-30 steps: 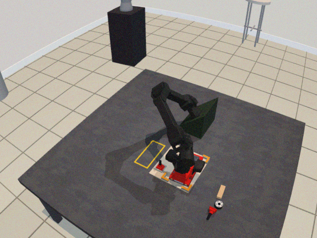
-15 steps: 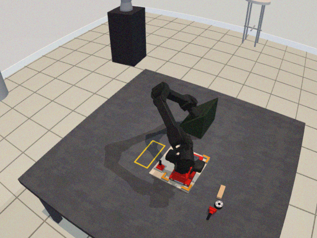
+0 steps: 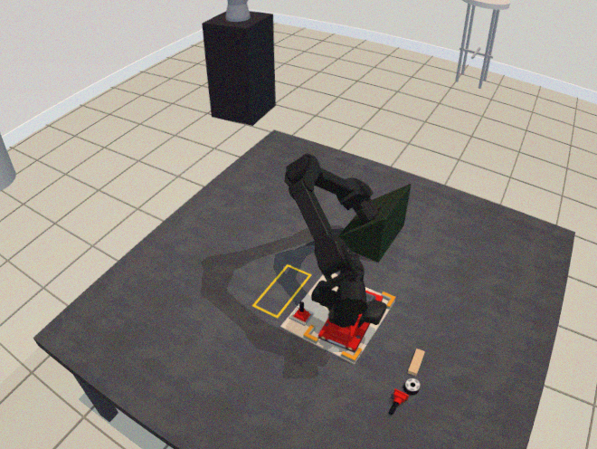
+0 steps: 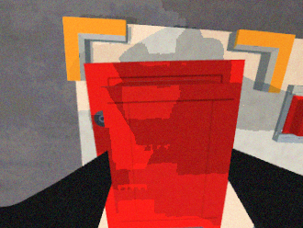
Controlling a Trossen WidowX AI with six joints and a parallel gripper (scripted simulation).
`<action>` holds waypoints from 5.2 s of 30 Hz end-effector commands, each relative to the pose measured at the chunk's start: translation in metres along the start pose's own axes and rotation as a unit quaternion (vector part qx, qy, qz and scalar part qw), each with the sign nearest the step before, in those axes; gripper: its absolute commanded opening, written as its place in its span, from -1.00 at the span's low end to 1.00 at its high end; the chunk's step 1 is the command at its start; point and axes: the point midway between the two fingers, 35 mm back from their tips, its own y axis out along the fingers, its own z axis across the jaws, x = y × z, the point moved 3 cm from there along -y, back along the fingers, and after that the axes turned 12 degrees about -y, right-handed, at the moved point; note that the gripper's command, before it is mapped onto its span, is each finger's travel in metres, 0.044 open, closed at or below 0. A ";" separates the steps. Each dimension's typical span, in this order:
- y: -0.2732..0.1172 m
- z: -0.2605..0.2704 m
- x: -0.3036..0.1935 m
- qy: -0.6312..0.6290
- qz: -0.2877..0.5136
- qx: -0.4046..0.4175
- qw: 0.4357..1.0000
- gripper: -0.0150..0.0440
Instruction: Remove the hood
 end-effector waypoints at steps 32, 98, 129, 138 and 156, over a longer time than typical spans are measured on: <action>-0.025 0.000 0.001 0.003 0.000 0.002 1.000 -0.49; -0.070 -0.176 -0.067 0.000 -0.001 0.004 1.000 -0.49; -0.060 -0.207 -0.094 0.001 0.002 -0.001 1.000 -0.49; -0.055 -0.207 -0.093 0.001 0.002 -0.001 1.000 -0.49; -0.044 -0.208 -0.093 0.001 0.002 -0.001 1.000 -0.49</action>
